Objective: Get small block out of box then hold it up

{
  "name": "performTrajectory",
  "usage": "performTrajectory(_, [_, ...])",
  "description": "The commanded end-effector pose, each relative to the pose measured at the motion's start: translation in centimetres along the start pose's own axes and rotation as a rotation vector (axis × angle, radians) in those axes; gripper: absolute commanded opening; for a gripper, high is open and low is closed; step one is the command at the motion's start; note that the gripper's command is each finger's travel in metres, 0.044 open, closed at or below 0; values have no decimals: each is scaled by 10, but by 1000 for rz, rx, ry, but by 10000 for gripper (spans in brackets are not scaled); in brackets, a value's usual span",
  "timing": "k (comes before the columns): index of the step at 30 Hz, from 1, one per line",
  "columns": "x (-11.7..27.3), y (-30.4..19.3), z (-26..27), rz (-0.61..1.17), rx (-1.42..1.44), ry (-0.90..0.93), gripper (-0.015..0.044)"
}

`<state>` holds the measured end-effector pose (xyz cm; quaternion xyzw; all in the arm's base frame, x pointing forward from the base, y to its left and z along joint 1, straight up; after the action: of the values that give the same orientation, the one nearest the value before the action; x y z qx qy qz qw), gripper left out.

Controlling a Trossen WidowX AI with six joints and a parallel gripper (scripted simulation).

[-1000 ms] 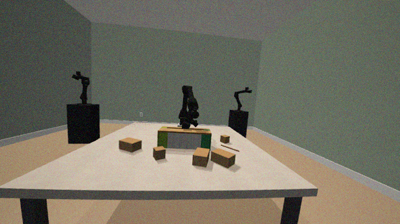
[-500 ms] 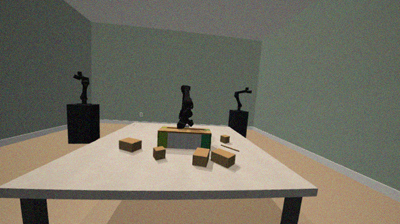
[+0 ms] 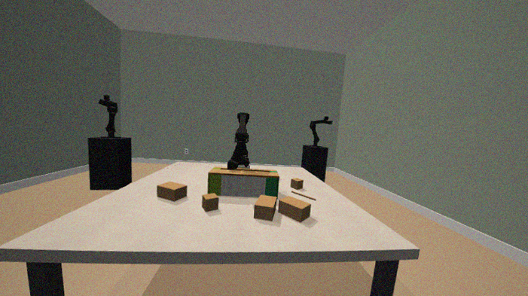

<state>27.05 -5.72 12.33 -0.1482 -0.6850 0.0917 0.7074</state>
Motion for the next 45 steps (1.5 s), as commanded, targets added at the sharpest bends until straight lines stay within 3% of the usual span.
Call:
performTrajectory(1, [-4, -10, 2, 4, 1, 2, 400])
performTrajectory(11, [-10, -26, 4, 5, 1, 2, 400])
performTrajectory(19, [49, -44, 6, 5, -4, 6, 400])
performTrajectory(25, [47, -44, 5, 5, -4, -5, 400])
performTrajectory(26, [47, -46, 5, 8, -25, -13, 374])
performTrajectory(30, [48, -63, 10, -9, -395, -62, 285])
performTrajectory(45, [40, -91, 43, -262, -2002, 36, 285])
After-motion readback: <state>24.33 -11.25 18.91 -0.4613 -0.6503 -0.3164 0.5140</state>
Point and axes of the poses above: the point midway between the two fingers, 35 mm back from their tips, its own x axis back along the fingers, its own z axis across the jaws, y = z × x, the point moved 10 cm from there along x, back along the fingers, and after that the axes turned 7 degrees about x, right-handed, at the moved point
